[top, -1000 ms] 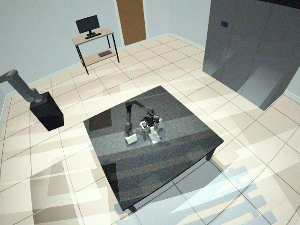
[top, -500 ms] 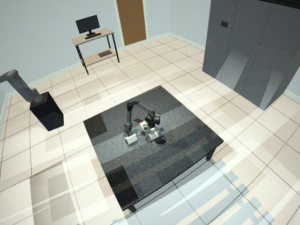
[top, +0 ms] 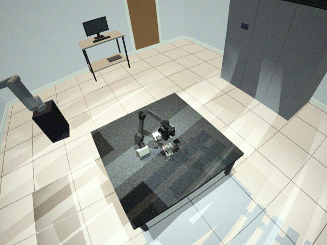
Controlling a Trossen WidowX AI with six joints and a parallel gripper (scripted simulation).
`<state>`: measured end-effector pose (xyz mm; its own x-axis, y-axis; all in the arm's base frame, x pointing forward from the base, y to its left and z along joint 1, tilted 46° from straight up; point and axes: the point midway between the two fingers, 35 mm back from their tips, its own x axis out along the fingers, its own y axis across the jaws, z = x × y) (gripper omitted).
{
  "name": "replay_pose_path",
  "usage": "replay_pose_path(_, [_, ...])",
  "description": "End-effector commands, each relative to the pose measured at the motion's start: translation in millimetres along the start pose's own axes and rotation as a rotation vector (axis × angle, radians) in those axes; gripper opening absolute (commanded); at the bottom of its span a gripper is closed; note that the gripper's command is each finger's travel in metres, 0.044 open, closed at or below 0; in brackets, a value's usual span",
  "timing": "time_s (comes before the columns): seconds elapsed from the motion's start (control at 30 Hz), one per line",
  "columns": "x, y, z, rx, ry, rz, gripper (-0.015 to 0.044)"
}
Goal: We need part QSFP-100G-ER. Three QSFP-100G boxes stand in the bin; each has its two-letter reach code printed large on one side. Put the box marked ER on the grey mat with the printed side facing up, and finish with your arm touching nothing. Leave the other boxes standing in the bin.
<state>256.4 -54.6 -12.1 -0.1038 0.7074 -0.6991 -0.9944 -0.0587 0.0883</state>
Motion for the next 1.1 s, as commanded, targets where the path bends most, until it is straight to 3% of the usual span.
replay_pose_path(0.0, [-2, 0, 0, 0.001, 0.000, -0.009, 0.0000])
replay_pose_path(0.2, [-58, 9, -3, -0.006, 0.050, -0.250, 0.0000])
replay_pose_path(0.93, [-56, 7, -5, 0.001, 0.053, -0.232, 0.0000])
replay_pose_path(1.07, [-65, 7, -6, 0.006, 0.055, -0.232, 0.0105])
